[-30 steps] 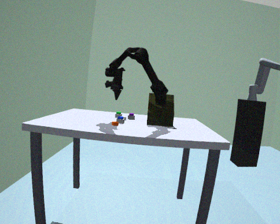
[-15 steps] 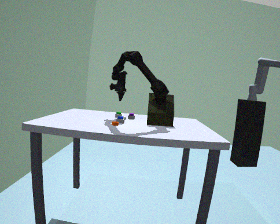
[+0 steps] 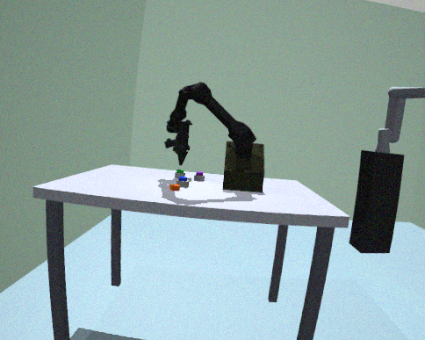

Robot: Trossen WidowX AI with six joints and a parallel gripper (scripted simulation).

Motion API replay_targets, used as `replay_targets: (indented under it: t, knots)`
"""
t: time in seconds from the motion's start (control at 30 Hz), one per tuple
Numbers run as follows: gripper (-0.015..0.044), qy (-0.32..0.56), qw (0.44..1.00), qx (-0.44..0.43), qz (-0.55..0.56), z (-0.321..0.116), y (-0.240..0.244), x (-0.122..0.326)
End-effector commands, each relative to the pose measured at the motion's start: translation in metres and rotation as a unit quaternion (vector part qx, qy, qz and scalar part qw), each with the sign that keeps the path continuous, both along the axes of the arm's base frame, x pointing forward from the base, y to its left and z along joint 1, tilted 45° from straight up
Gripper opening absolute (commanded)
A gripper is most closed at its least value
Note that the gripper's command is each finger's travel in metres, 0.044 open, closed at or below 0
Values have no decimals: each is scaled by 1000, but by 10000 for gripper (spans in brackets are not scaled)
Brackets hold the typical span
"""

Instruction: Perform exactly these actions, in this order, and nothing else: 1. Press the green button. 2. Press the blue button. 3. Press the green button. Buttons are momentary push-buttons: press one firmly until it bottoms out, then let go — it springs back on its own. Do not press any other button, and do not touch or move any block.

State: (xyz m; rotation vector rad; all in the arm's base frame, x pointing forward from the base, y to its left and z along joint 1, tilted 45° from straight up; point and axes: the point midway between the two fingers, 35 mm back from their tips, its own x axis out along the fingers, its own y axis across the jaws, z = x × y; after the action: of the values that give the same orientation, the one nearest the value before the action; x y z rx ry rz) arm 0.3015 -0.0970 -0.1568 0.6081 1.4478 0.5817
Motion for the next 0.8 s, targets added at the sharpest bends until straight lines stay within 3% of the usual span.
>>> replay_targets:
  t: [0.0, 0.77]
  knots:
    - [20, 0, 1000, 2, -2, -5, 6, 0]
    - [20, 0, 1000, 3, -2, -21, 23, 1]
